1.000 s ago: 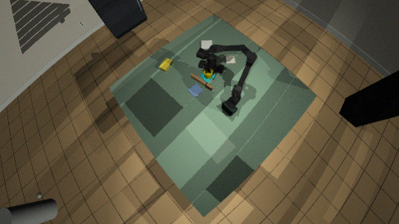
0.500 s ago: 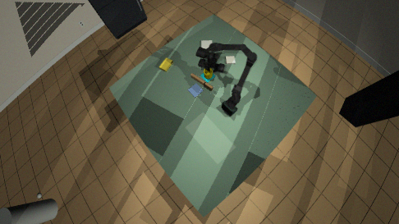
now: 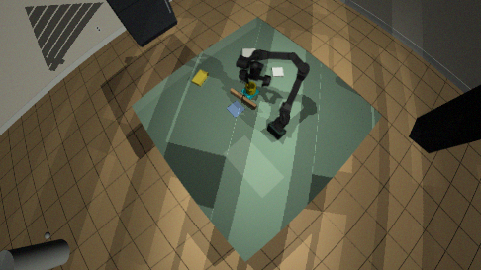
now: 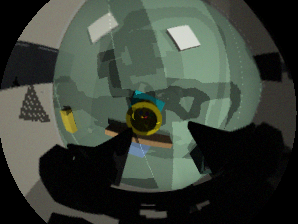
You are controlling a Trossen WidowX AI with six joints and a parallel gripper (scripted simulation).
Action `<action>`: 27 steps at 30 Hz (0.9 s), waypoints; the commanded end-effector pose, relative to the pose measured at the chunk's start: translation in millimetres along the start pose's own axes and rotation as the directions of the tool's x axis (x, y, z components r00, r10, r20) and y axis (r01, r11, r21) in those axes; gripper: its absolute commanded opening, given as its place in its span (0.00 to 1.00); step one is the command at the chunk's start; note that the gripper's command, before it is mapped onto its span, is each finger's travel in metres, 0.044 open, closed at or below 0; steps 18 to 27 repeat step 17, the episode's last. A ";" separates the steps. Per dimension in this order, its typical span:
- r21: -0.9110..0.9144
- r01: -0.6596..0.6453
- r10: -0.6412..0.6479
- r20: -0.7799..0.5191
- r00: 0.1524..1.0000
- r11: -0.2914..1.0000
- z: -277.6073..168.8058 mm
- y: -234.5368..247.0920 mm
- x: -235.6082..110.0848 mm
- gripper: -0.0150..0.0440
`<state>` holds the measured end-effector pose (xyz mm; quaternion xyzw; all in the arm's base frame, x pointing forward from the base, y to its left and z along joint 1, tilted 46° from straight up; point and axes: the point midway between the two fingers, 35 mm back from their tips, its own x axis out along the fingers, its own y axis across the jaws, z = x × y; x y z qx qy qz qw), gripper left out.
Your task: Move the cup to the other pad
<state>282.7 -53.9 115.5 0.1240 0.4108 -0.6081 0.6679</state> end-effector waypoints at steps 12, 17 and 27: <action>0.004 -0.007 0.007 -0.005 1.000 1.000 1.6 0.5 -49.0 1.00; 0.005 -0.012 0.012 -0.001 1.000 1.000 3.0 -0.5 -47.7 1.00; 0.005 -0.012 0.012 -0.001 1.000 1.000 3.0 -0.5 -47.7 1.00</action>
